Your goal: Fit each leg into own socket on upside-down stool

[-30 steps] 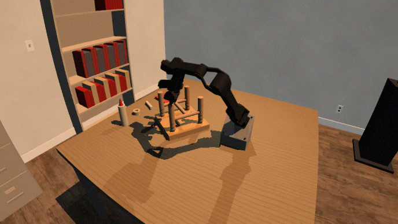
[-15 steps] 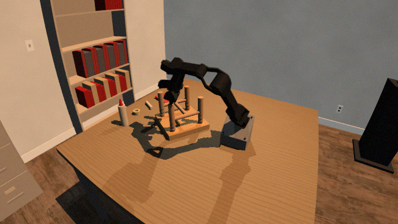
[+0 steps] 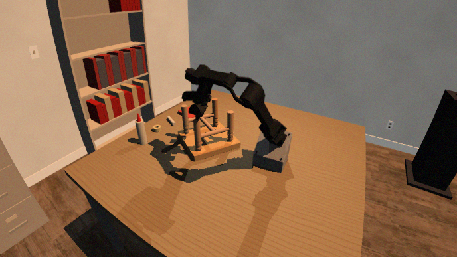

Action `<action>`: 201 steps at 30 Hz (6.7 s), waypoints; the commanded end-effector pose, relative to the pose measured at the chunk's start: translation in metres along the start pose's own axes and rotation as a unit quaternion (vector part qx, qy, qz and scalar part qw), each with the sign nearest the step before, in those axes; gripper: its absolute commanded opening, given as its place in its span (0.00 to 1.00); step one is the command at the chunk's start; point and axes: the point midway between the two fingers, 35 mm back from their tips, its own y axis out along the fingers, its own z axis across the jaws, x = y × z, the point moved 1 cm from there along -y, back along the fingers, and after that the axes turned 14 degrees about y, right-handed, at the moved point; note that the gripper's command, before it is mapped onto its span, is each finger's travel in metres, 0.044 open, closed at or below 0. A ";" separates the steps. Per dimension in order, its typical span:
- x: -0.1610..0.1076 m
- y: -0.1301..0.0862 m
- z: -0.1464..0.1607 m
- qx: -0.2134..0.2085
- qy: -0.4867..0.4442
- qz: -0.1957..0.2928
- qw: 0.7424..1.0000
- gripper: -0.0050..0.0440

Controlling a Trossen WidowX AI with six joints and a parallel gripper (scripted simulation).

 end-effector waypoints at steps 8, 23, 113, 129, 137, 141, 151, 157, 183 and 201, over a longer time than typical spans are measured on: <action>0.008 -0.017 0.002 0.001 -0.004 -0.009 1.000 0.10; 0.032 -0.029 -0.061 -0.028 0.084 -0.012 0.996 0.10; 0.030 -0.021 -0.245 -0.083 0.298 -0.020 0.951 0.10; 0.019 -0.041 -0.231 -0.080 0.289 -0.019 0.954 0.10; -0.033 -0.067 -0.183 -0.070 0.249 -0.012 0.966 0.10; -0.061 -0.074 -0.159 -0.064 0.228 -0.010 0.972 0.10; -0.099 -0.076 -0.129 -0.056 0.201 -0.008 0.978 0.10; -0.099 -0.076 -0.129 -0.056 0.201 -0.008 0.978 0.10; -0.110 -0.038 -0.132 -0.056 0.201 -0.008 0.978 0.10; -0.113 -0.026 -0.133 -0.056 0.201 -0.008 0.978 0.10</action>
